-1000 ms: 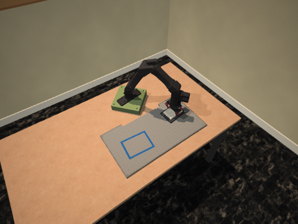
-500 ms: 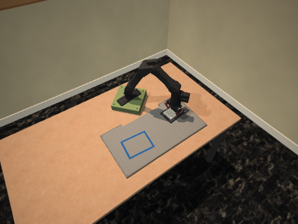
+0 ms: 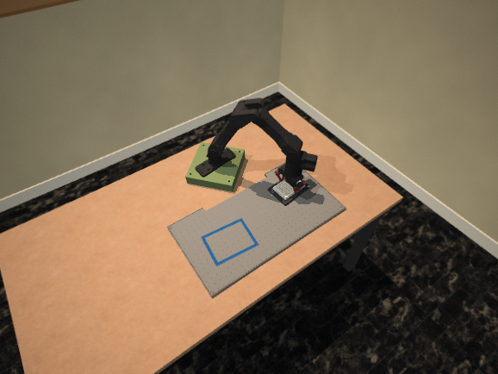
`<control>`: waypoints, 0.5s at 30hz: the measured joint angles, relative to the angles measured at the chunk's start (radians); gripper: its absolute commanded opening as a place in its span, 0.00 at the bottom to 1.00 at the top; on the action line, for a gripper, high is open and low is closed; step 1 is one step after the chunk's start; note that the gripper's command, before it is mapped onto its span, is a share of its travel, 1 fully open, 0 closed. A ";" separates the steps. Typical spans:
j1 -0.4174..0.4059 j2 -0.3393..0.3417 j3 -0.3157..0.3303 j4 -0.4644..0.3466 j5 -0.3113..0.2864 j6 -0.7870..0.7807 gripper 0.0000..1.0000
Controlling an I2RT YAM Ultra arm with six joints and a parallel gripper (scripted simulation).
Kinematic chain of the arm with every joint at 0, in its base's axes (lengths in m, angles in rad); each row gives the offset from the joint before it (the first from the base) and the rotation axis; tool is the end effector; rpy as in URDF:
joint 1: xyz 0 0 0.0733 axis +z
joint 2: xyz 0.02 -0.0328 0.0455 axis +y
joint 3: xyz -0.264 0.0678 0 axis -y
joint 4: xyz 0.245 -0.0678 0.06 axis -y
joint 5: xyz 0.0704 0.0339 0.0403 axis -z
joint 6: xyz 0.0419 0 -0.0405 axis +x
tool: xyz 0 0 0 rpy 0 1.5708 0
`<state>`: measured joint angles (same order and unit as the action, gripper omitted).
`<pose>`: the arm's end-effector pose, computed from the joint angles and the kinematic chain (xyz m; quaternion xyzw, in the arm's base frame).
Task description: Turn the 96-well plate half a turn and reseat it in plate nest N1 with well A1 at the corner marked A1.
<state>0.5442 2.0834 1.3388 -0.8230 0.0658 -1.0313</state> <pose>0.3178 0.1904 0.1147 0.7083 -0.7051 0.0323 0.0064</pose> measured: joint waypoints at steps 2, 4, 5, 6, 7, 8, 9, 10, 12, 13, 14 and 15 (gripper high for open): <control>0.000 0.000 0.001 -0.008 0.000 0.000 1.00; 0.001 -0.002 0.004 -0.022 0.000 0.001 1.00; 0.002 -0.004 0.007 -0.030 0.000 0.001 1.00; 0.002 -0.007 0.011 -0.038 0.000 0.002 1.00; 0.003 -0.011 0.016 -0.046 0.000 0.002 1.00; 0.003 -0.016 0.021 -0.055 0.000 0.003 1.00; 0.003 -0.021 0.027 -0.063 0.000 0.003 1.00; 0.004 -0.026 0.033 -0.071 0.000 0.003 1.00; 0.005 -0.036 0.046 -0.088 0.000 0.004 1.00; 0.005 -0.041 0.051 -0.095 0.000 0.005 1.00; 0.005 -0.045 0.055 -0.100 0.000 0.005 1.00; 0.005 -0.048 0.059 -0.105 0.000 0.005 1.00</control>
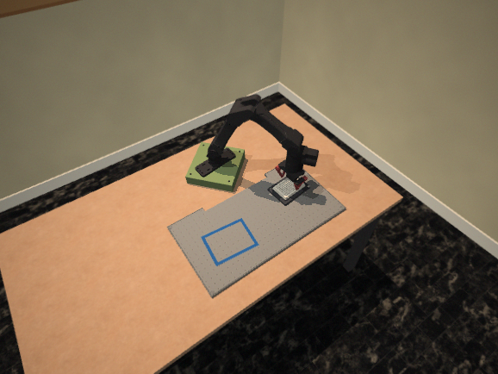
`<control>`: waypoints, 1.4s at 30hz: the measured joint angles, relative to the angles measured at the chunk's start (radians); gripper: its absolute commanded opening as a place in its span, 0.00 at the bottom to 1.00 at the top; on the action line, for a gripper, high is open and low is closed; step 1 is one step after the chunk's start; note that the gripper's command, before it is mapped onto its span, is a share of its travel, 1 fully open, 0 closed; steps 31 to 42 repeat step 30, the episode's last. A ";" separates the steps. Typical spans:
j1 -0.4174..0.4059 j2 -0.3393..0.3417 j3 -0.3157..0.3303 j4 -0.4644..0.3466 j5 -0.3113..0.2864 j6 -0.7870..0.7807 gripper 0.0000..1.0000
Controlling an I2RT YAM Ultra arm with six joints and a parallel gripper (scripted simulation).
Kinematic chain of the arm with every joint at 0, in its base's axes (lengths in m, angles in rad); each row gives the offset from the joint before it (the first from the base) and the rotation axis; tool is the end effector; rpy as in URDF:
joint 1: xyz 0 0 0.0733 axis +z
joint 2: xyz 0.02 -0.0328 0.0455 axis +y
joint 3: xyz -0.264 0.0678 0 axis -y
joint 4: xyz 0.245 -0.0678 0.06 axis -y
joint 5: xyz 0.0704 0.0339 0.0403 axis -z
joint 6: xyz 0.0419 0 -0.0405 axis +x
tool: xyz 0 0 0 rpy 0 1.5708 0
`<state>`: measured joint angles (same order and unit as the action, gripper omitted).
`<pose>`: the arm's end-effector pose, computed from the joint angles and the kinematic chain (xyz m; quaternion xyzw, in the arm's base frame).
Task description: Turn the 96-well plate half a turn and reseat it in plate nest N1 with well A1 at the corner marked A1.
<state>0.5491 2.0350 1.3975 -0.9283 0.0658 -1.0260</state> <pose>0.3174 0.1923 0.1450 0.7082 -0.7053 0.0326 0.0053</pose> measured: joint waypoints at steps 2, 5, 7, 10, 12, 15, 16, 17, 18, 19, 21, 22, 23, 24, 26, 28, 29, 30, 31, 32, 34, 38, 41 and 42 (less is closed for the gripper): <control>0.001 -0.004 0.007 -0.014 0.000 0.001 1.00; 0.003 -0.008 0.021 -0.041 0.000 0.002 1.00; 0.004 -0.013 0.033 -0.060 0.000 0.003 1.00; 0.005 -0.023 0.054 -0.087 0.000 0.004 1.00; 0.006 -0.030 0.068 -0.106 0.000 0.005 1.00; 0.008 -0.040 0.090 -0.132 0.000 0.006 1.00; 0.008 -0.043 0.095 -0.138 0.000 0.007 1.00; 0.007 -0.045 0.098 -0.144 0.000 0.007 1.00; 0.008 -0.046 0.103 -0.151 0.000 0.008 1.00; 0.008 -0.047 0.107 -0.160 0.000 0.008 1.00; 0.010 -0.049 0.119 -0.178 0.000 0.009 1.00; 0.010 -0.051 0.124 -0.185 0.000 0.009 1.00; 0.010 -0.052 0.128 -0.189 0.000 0.009 1.00; 0.010 -0.054 0.131 -0.193 0.000 0.009 1.00; 0.010 -0.056 0.134 -0.199 0.000 0.009 1.00; 0.010 -0.056 0.135 -0.203 0.000 0.009 1.00; 0.010 -0.057 0.136 -0.205 0.000 0.009 1.00; 0.010 -0.057 0.136 -0.206 0.000 0.009 1.00; 0.010 -0.057 0.136 -0.206 0.000 0.009 1.00; 0.010 -0.057 0.136 -0.206 0.000 0.009 1.00; 0.010 -0.057 0.136 -0.206 0.000 0.009 1.00; 0.010 -0.057 0.136 -0.206 0.000 0.009 1.00; 0.010 -0.057 0.136 -0.206 0.000 0.009 1.00; 0.010 -0.057 0.136 -0.206 0.000 0.009 1.00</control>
